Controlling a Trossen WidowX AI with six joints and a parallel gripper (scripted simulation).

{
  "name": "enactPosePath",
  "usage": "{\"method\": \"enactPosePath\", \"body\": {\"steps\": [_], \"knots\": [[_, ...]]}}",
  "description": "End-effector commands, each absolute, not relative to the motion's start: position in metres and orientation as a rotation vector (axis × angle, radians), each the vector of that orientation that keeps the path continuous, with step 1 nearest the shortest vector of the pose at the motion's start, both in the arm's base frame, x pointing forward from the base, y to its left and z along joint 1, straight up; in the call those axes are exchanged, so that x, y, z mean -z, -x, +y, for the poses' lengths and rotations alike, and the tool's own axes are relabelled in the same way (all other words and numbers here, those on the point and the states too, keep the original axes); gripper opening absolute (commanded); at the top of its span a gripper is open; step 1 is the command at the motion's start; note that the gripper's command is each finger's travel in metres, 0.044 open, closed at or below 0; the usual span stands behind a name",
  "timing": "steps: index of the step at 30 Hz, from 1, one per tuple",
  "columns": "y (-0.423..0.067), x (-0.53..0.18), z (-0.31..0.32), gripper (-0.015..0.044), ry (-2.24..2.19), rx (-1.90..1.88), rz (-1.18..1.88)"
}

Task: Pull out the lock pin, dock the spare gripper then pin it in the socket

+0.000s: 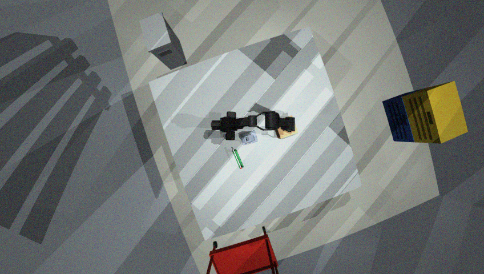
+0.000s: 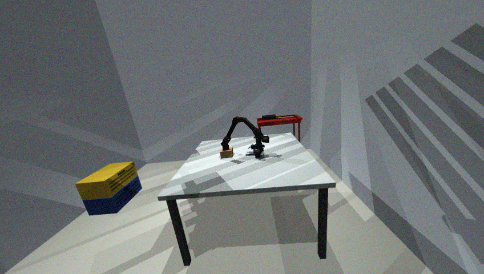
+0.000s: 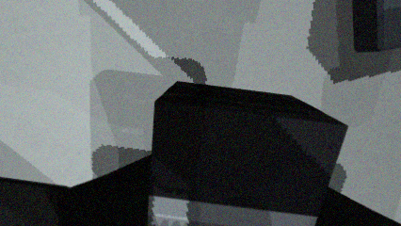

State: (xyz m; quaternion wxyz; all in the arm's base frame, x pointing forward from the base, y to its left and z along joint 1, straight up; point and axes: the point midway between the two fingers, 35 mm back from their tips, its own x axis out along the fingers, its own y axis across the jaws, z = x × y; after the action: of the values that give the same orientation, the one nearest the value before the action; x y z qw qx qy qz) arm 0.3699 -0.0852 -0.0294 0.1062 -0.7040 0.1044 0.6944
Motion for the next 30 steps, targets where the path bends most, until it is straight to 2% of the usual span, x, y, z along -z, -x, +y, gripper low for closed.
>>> {"method": "enactPosePath", "body": {"steps": [1,8,30], "knots": [[-0.371,0.028,-0.085,0.0263,2.077,-2.042,0.308],[-0.371,0.028,-0.085,0.044,2.077,-2.042,0.308],[-0.364,-0.018,-0.084,0.044,2.039,-2.077,0.305]]}}
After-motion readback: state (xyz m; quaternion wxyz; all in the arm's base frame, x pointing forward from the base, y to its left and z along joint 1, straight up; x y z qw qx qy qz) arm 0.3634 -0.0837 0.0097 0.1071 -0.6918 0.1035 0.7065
